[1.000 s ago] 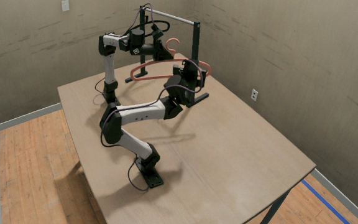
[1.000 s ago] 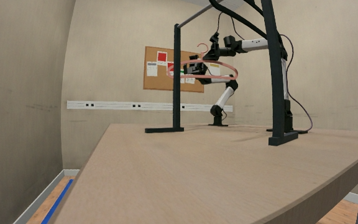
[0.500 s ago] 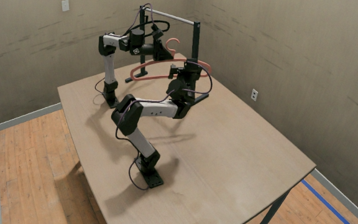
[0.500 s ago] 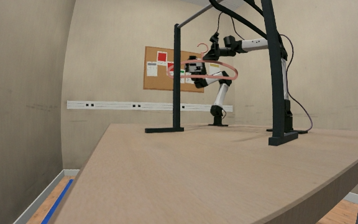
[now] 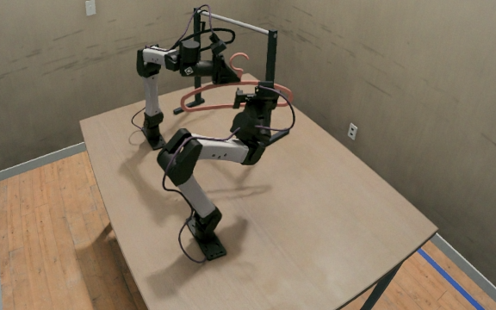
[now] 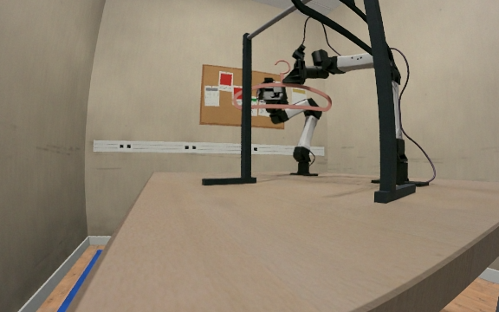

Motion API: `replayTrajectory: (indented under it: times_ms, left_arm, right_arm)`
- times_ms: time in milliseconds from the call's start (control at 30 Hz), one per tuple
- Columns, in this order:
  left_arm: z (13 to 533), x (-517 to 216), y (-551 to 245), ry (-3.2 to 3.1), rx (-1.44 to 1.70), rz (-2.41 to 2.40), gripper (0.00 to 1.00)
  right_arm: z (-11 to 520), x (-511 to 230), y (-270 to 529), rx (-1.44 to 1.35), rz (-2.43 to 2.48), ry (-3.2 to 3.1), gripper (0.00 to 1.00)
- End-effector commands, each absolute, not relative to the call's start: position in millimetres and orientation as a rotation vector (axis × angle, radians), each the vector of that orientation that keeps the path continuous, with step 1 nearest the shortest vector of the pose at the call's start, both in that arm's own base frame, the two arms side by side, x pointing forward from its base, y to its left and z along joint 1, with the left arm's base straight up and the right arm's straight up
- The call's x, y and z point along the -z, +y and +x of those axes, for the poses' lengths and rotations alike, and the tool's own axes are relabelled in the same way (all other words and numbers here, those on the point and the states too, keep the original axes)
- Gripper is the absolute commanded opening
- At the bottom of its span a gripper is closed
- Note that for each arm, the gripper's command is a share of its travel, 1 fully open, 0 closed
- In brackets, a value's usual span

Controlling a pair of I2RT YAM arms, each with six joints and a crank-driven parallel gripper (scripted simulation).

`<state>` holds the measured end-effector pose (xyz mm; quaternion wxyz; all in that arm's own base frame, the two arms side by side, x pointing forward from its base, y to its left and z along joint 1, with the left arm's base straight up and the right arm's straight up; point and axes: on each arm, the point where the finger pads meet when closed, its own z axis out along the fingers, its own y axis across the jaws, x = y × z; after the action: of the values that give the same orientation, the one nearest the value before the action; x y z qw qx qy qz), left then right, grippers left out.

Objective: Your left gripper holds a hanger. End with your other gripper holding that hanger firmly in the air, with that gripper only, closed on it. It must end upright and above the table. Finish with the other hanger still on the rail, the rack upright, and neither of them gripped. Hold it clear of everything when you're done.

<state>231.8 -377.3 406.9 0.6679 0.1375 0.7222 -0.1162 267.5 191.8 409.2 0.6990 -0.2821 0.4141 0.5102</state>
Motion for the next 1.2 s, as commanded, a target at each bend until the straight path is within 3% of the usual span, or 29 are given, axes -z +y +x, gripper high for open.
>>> replayTrajectory:
  times_ms: [0,167,300,333,1167]
  left_arm:
    - [232,-415,-376,1.617,0.284,0.287,0.02]
    - [232,-415,-376,1.617,0.284,0.287,0.02]
    - [232,-415,-376,1.617,0.284,0.287,0.02]
    - [232,-415,-376,1.617,0.284,0.287,0.02]
    - [232,-415,-376,1.617,0.284,0.287,0.02]
  right_arm:
    - [263,-423,194,-1.134,-0.648,0.872,1.00]
    - [265,-417,193,-1.136,-0.639,0.888,1.00]
    - [267,-415,196,-1.066,-0.713,0.864,0.51]
    - [270,-411,197,-1.042,-0.732,0.869,0.49]
    - [304,-396,218,-0.298,-1.255,0.572,0.49]
